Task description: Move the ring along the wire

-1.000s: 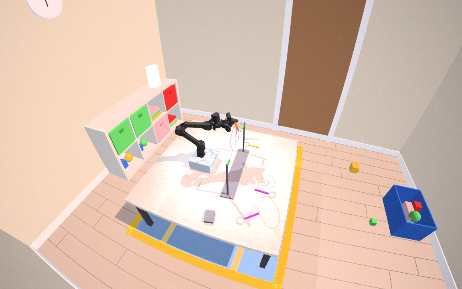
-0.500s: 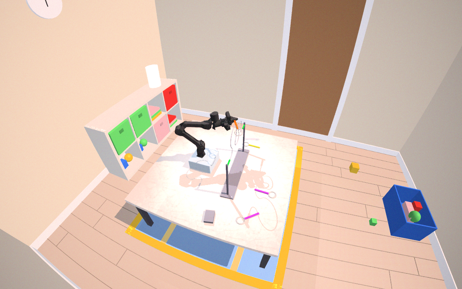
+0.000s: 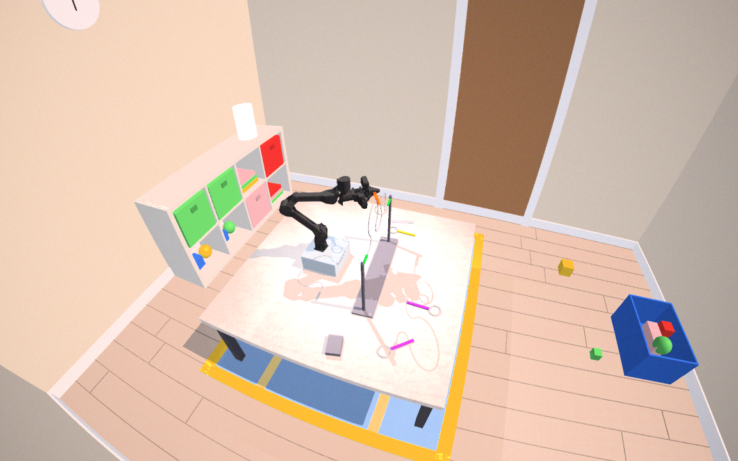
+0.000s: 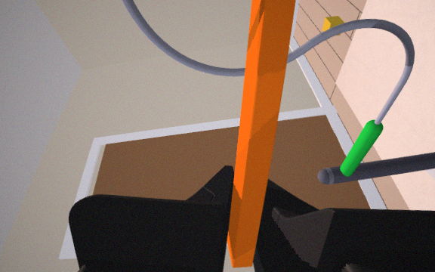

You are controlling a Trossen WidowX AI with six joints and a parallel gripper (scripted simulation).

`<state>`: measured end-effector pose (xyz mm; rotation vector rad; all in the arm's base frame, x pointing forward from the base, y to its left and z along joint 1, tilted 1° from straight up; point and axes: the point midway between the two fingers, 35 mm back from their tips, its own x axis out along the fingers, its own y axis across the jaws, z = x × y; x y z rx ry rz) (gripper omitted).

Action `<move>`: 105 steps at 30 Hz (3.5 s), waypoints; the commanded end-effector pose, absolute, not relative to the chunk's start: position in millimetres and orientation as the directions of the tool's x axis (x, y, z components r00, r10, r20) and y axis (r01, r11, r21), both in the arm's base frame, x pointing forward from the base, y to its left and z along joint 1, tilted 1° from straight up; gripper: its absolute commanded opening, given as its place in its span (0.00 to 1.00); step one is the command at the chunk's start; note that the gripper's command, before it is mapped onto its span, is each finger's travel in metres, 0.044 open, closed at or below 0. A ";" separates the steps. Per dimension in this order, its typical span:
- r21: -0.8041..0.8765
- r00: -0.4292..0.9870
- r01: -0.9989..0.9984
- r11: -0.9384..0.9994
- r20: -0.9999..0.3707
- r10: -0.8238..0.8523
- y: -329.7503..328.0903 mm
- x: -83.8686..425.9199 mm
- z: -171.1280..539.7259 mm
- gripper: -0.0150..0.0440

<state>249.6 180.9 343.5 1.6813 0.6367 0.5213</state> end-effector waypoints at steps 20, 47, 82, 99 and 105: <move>0.950 0.760 0.053 0.307 -0.239 0.605 181.6 249.8 316.1 0.00; 0.639 0.795 -0.017 0.769 -0.458 0.398 164.0 252.9 283.4 0.00; -0.044 0.858 -0.047 0.998 -0.514 0.018 120.7 259.9 264.0 0.00; -0.391 0.886 -0.032 0.920 -0.437 -0.155 97.5 263.6 267.2 0.00; -0.492 0.894 -0.023 0.870 -0.401 -0.202 90.6 264.7 270.0 0.00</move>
